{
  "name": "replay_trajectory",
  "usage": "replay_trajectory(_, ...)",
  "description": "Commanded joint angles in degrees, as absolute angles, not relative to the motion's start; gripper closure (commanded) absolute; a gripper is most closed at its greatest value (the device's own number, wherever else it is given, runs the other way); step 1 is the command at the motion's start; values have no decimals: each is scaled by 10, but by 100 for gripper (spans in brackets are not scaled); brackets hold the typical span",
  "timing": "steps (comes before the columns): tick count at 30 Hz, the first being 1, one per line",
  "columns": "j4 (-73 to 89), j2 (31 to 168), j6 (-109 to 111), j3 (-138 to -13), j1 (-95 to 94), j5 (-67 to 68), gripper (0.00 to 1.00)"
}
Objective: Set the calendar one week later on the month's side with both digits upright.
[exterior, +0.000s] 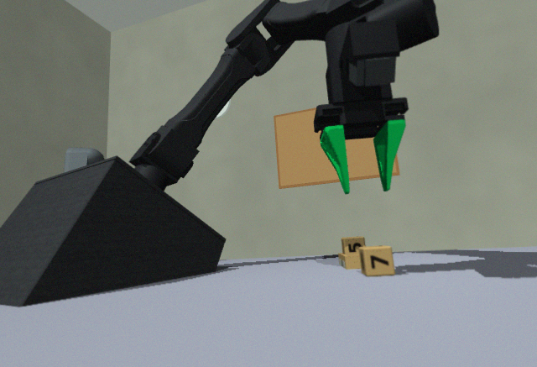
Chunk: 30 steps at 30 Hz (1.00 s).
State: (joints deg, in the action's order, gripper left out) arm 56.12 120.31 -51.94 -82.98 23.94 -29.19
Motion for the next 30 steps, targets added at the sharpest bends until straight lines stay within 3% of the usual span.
replay_trajectory(1, 552, 1207, -523, -826, 243, -293, 55)
replay_trajectory(30, 507, 1223, -542, -795, 220, -294, 55)
